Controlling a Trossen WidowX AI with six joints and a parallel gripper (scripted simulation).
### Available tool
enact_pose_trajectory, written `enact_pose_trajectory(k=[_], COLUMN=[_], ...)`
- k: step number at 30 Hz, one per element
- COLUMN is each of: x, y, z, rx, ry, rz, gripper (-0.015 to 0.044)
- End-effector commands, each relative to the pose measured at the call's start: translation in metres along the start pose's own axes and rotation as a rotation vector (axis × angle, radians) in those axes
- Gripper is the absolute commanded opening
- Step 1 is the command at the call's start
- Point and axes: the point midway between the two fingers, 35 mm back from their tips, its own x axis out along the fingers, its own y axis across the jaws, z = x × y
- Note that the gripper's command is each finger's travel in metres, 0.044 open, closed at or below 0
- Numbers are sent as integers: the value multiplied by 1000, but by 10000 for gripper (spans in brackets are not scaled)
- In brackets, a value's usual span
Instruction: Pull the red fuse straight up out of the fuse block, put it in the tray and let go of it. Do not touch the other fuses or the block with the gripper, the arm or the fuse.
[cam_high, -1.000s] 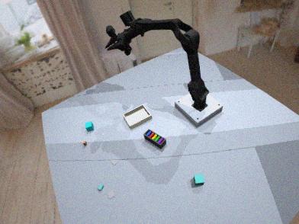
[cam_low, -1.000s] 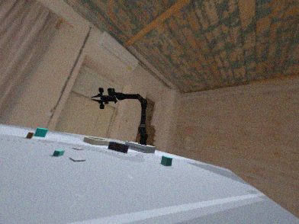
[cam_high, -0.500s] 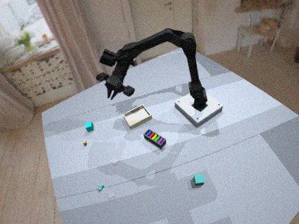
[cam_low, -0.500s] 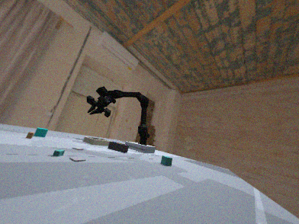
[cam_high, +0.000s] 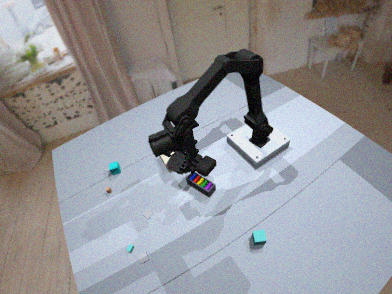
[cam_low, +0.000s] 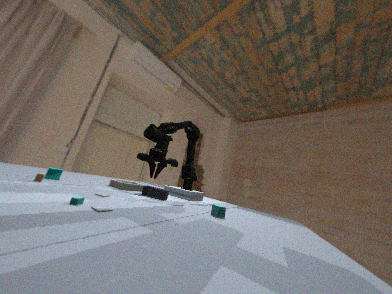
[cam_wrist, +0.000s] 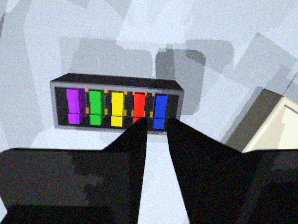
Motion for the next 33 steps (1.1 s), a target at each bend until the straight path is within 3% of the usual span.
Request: enact_pose_trajectory(k=[1,33], x=[4,29], y=[7,11], z=[-7,-6], rx=[39,39], ry=[45,45], rz=[-14,-14], gripper=[64,64])
